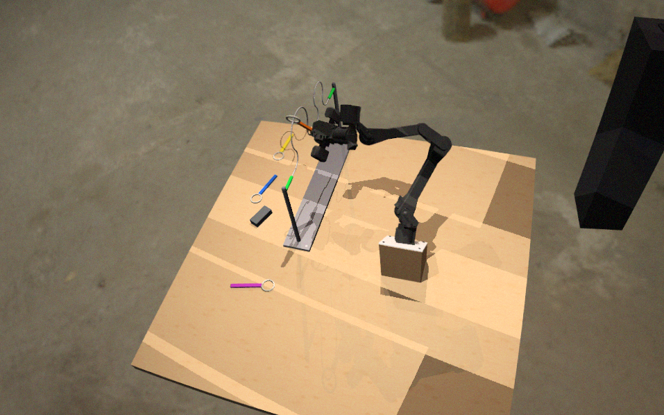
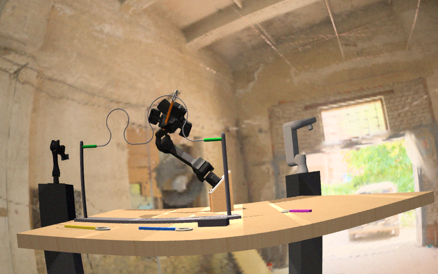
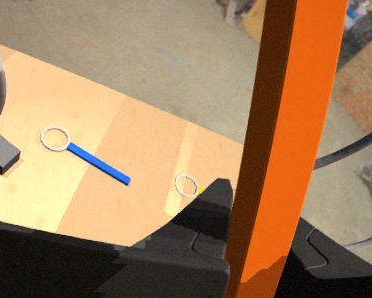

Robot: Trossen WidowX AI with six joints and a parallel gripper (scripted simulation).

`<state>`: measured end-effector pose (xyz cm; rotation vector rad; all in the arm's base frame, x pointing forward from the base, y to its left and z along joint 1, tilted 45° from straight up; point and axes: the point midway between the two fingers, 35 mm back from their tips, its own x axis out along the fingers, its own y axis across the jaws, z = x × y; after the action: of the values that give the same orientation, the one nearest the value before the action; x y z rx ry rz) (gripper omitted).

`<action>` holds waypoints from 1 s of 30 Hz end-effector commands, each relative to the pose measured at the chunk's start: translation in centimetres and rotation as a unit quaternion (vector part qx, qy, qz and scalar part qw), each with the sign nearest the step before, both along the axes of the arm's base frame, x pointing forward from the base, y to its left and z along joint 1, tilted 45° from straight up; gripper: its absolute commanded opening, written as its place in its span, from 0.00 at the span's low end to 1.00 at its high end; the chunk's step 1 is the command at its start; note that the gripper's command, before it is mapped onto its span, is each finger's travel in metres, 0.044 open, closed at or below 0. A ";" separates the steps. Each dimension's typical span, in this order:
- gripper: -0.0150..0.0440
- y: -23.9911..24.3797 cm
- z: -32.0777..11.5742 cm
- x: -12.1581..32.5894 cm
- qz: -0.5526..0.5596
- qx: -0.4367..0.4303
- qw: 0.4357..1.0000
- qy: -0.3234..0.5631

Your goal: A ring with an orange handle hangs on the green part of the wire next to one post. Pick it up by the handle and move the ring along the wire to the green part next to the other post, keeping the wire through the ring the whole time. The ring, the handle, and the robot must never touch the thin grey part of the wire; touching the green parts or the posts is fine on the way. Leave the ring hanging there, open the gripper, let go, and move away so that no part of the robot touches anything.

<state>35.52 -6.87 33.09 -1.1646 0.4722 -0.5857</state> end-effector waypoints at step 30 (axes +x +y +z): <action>0.00 -0.3 1.2 -0.2 -0.005 -0.212 0.976 0.044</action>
<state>35.32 -7.16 34.27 -1.5487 0.4445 -0.6631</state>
